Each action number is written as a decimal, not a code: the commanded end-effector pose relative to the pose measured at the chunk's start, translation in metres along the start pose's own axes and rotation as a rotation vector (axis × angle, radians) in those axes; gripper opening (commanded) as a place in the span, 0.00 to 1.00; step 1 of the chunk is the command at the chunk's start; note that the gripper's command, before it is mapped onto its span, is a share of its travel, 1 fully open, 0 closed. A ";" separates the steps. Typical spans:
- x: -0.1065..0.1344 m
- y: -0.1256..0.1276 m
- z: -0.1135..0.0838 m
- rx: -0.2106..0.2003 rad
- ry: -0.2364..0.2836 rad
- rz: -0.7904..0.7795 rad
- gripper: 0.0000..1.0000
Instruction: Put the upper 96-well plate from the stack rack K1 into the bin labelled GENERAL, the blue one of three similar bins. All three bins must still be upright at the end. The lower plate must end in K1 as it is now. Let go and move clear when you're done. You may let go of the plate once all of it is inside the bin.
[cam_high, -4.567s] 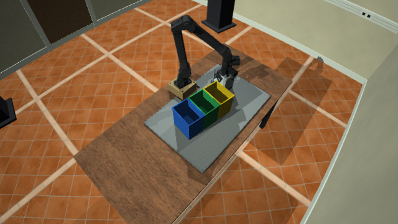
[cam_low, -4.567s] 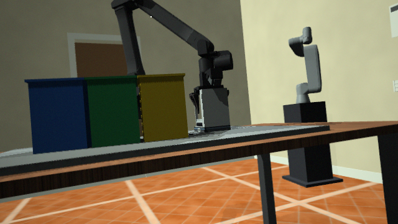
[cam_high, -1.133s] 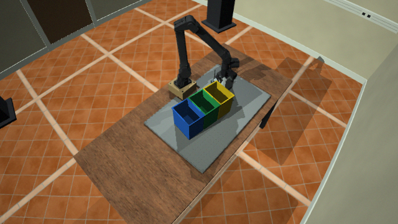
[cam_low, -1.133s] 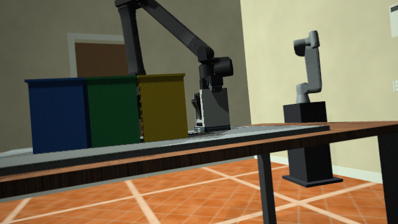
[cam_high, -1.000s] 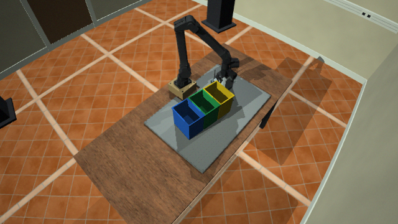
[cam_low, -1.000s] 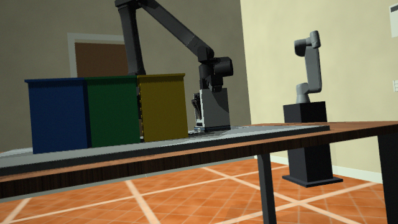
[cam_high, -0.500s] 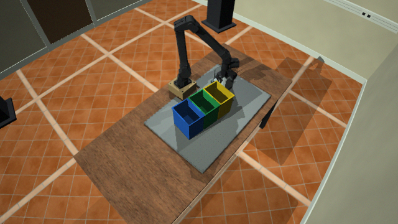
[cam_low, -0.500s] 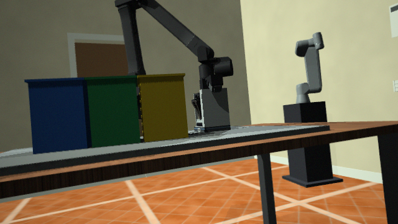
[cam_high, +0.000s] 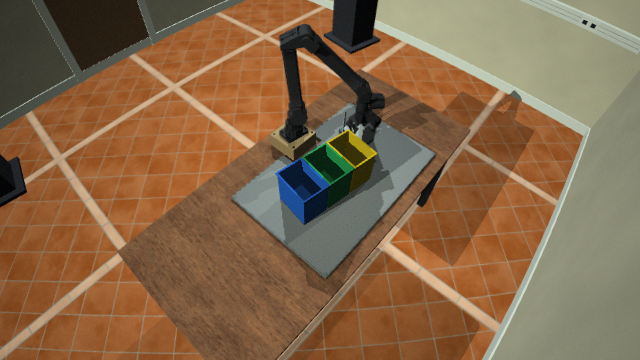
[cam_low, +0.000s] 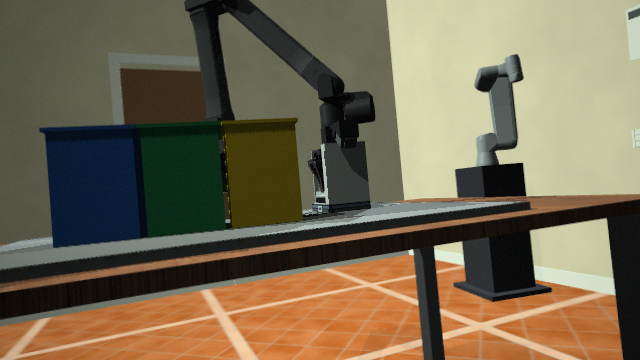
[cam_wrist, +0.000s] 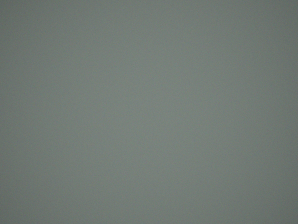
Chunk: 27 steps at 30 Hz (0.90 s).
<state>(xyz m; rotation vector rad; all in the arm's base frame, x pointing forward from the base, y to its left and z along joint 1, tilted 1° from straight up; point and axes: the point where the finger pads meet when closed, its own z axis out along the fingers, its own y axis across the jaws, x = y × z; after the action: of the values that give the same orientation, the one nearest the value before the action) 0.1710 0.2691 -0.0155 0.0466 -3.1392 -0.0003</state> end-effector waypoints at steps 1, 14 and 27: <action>-0.014 0.017 -0.004 -0.021 -0.010 0.002 0.00; -0.016 0.018 -0.034 -0.038 -0.023 0.002 0.00; -0.016 0.018 -0.055 -0.039 -0.024 0.001 0.00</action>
<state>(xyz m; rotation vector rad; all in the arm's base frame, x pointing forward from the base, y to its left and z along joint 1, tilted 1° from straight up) 0.1717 0.2697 0.0197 0.0446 -3.1361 0.0037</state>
